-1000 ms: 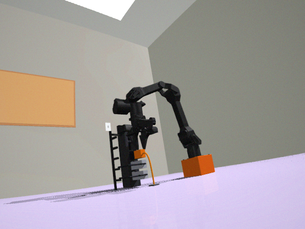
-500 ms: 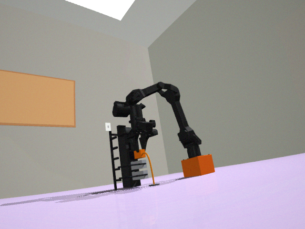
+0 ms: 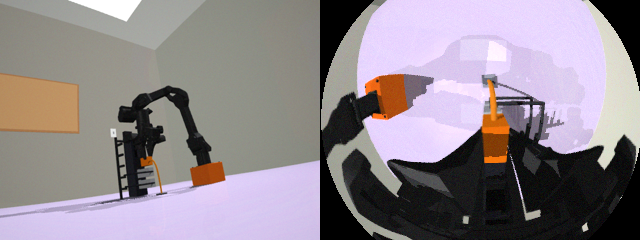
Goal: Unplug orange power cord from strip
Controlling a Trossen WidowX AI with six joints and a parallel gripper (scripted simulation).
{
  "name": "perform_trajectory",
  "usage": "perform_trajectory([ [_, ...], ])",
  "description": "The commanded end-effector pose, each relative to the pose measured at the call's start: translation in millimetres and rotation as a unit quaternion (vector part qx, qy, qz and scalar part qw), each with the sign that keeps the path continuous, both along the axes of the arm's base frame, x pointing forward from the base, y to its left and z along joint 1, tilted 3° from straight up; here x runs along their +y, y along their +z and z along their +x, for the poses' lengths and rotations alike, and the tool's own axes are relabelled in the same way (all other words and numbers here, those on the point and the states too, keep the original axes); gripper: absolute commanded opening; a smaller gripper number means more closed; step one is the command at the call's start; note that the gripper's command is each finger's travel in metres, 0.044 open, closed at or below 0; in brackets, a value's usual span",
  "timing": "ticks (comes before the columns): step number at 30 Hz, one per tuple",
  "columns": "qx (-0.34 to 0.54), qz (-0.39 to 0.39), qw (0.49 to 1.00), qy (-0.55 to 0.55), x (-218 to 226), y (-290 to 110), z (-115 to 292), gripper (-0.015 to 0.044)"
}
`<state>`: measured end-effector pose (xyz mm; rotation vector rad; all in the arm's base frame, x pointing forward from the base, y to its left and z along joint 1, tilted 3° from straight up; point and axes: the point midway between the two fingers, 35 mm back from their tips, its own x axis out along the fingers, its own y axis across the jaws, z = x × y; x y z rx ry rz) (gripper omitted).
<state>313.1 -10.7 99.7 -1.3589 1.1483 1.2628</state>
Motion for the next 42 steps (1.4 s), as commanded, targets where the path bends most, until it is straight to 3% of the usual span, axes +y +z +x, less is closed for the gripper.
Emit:
perform_trajectory([
  [1, 0.0, 0.001, 1.0, 0.0, 6, 0, 0, 0.0],
  [31, 0.0, 0.002, 1.0, 0.002, 55, -2, -7, 0.0],
  [42, 0.0, 0.001, 1.0, 0.003, 42, -2, -7, 0.0289],
])
